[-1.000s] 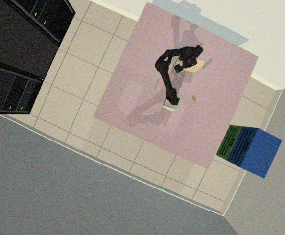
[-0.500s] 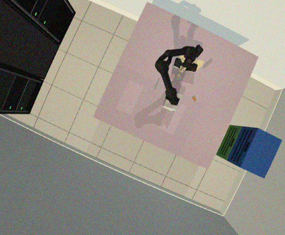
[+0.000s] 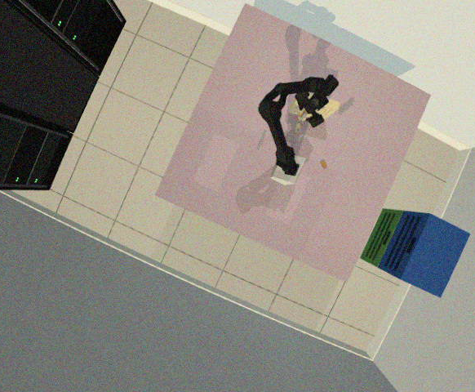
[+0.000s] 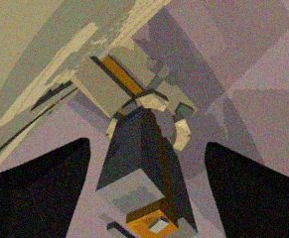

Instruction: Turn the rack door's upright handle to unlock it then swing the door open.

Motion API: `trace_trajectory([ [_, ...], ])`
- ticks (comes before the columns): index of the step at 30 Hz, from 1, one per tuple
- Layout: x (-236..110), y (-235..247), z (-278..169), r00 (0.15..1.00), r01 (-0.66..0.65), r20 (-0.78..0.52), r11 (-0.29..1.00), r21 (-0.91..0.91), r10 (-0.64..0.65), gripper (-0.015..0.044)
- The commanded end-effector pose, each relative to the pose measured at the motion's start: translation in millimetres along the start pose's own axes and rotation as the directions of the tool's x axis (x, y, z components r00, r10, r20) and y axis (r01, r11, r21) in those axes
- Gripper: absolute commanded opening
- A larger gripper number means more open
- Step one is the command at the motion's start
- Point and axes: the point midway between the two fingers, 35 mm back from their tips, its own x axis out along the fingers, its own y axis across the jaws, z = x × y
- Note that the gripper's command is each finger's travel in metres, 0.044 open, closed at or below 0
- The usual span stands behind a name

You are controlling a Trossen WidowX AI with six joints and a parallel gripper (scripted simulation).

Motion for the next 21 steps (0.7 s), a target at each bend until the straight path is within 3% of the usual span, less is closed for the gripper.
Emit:
trace_trajectory([
  [1, 1.0, -0.3, 0.6, 1.0, 0.0, -0.002, 0.975, 0.221, 0.001, 0.0286],
  [7, 1.0, -0.3, 0.6, 1.0, 0.0, -0.002, 0.868, 0.497, 0.001, 0.0286],
  [14, 1.0, -0.3, 0.6, 1.0, 0.001, -0.002, 0.647, 0.763, 0.001, 0.0286],
  [21, 1.0, -0.3, 0.6, 1.0, 0.001, -0.002, 0.589, 0.808, 0.001, 0.0286],
])
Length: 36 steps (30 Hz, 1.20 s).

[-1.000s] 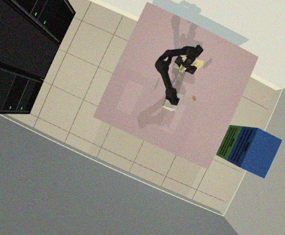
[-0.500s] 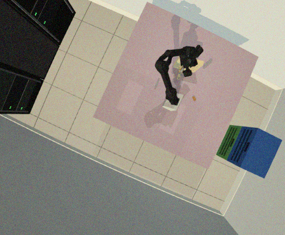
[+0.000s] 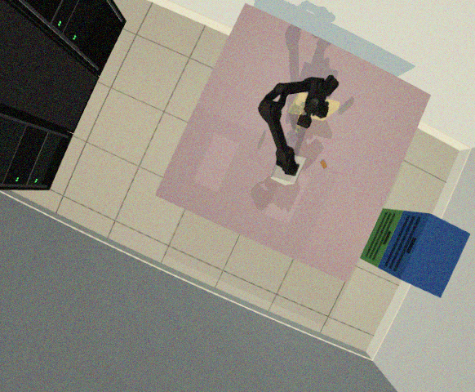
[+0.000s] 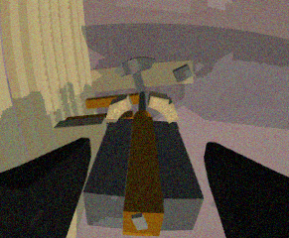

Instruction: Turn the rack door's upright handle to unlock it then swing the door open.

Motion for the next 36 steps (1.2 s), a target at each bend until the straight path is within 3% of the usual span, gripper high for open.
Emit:
trace_trajectory([
  [1, 1.6, 2.1, 0.7, 1.0, -0.005, 0.001, 0.999, 0.039, 0.005, 0.0286],
  [36, 1.6, 2.1, 0.7, 1.0, -0.005, 0.001, 0.999, 0.039, 0.005, 0.0059],
])
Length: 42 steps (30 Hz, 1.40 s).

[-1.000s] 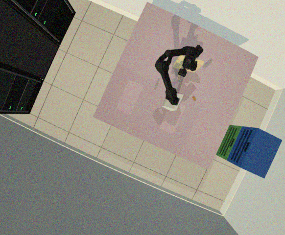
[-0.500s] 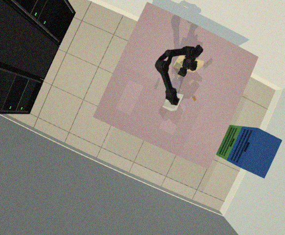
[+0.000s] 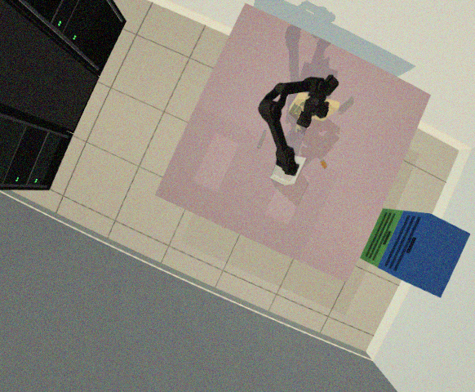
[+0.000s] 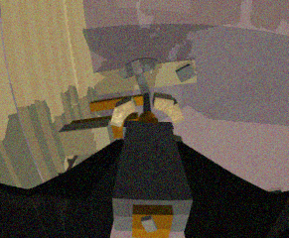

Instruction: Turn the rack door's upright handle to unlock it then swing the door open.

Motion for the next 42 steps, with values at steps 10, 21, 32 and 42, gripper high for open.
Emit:
trace_trajectory([
  [10, 1, 0, 1, 1.0, 0.002, -0.002, 1.0, 0.001, -0.002, 0.0014],
  [21, 1, -6, 5, 1.0, 0.002, -0.002, 0.98, -0.199, -0.002, 0.0014],
  [32, 1, -15, 12, 1.0, 0.002, -0.001, 0.92, -0.392, -0.002, 0.0014],
  [42, 1, -26, 22, 1.0, 0.002, 0.0, 0.843, -0.538, -0.003, 0.0014],
])
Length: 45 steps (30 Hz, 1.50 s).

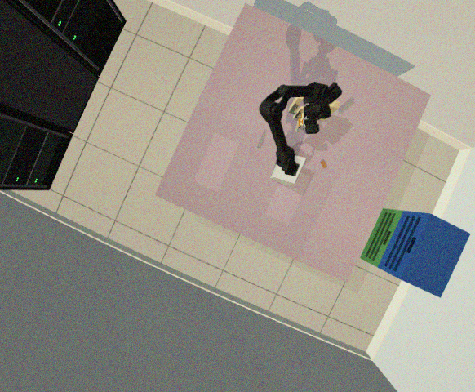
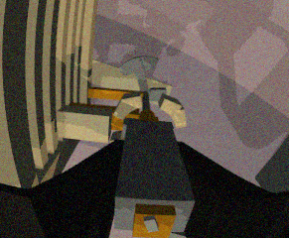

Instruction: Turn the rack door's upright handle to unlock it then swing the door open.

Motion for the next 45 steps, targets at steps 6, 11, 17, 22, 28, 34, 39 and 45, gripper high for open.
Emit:
trace_trajectory([
  [6, 1, -12, 5, 1.0, -0.004, 0.008, 0.983, -0.184, 0.005, 0.0014],
  [11, 1, -21, 9, 1.0, -0.003, 0.008, 0.966, -0.257, 0.005, 0.0014],
  [17, 1, -31, 14, 1.0, -0.001, 0.008, 0.94, -0.34, 0.005, 0.0014],
  [22, 1, -38, 18, 1.0, 0.0, 0.009, 0.915, -0.403, 0.004, 0.0014],
  [28, 1, -47, 25, 1.0, 0.001, 0.009, 0.879, -0.477, 0.004, 0.0014],
  [34, 1, -56, 33, 1.0, 0.002, 0.009, 0.834, -0.552, 0.004, 0.0014],
  [39, 1, -63, 40, 1.0, 0.003, 0.01, 0.792, -0.61, 0.003, 0.0014],
  [45, 1, -71, 49, 1.0, 0.005, 0.011, 0.737, -0.676, 0.003, 0.0014],
])
